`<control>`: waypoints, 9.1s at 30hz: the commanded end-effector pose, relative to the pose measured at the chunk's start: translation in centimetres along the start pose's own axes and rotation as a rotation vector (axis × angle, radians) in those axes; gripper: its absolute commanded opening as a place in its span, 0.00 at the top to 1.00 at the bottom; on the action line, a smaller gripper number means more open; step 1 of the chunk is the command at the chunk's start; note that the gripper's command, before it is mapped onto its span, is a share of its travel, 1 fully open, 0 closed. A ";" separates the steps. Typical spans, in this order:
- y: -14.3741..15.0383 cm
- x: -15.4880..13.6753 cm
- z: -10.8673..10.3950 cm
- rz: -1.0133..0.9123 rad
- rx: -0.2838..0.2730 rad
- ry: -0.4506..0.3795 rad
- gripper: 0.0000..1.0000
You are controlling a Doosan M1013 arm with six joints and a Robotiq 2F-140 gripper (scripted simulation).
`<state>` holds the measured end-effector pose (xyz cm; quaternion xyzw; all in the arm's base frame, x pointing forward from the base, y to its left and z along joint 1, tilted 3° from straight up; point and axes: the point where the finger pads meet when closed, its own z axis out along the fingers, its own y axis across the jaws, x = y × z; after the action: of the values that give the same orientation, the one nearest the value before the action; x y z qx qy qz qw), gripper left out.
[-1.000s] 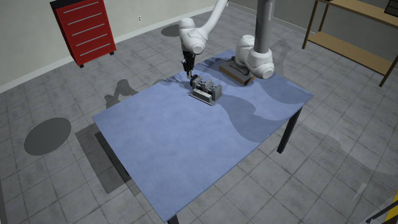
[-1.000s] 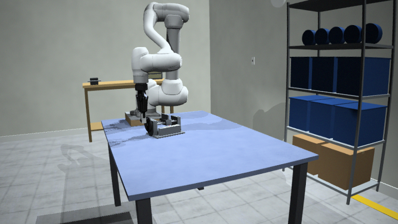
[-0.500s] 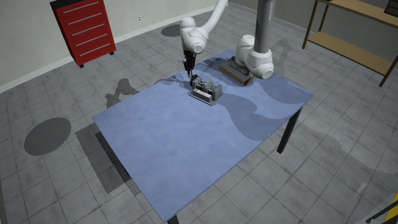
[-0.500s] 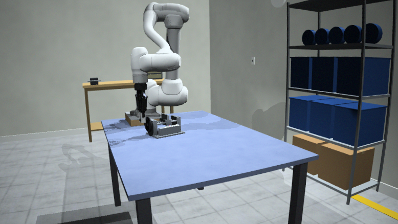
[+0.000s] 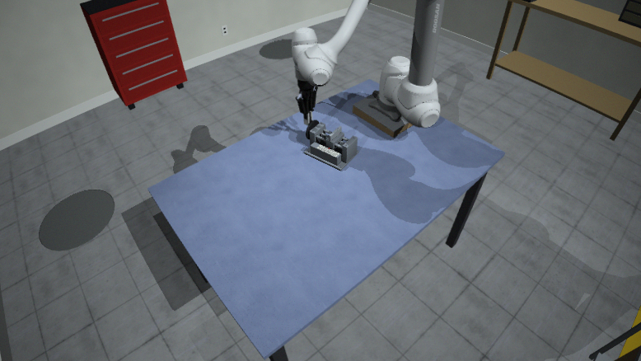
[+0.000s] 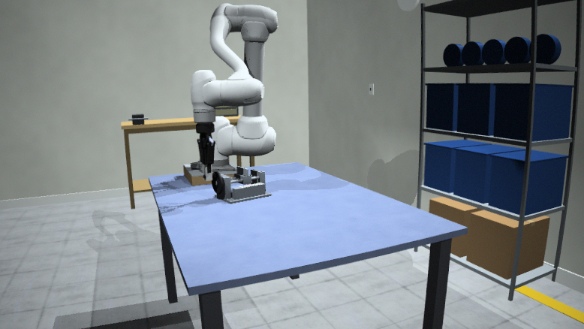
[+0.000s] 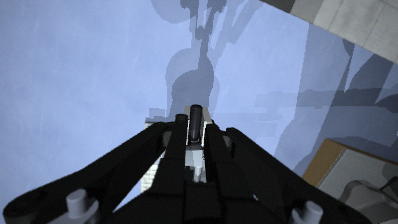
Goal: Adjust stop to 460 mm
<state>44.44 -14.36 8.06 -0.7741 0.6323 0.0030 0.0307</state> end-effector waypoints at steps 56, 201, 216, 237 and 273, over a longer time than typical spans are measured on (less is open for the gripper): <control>1.5 0.0 5.1 0.000 -0.001 0.000 0.96; -0.4 0.0 6.5 0.000 -0.001 0.000 0.96; -3.9 0.0 5.5 0.000 -0.001 0.000 0.96; -4.0 0.0 1.1 0.000 -0.001 0.000 0.96; 2.1 0.0 3.2 0.000 -0.001 0.000 0.96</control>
<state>42.54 -14.63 5.43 -0.7748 0.6315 0.0041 0.0292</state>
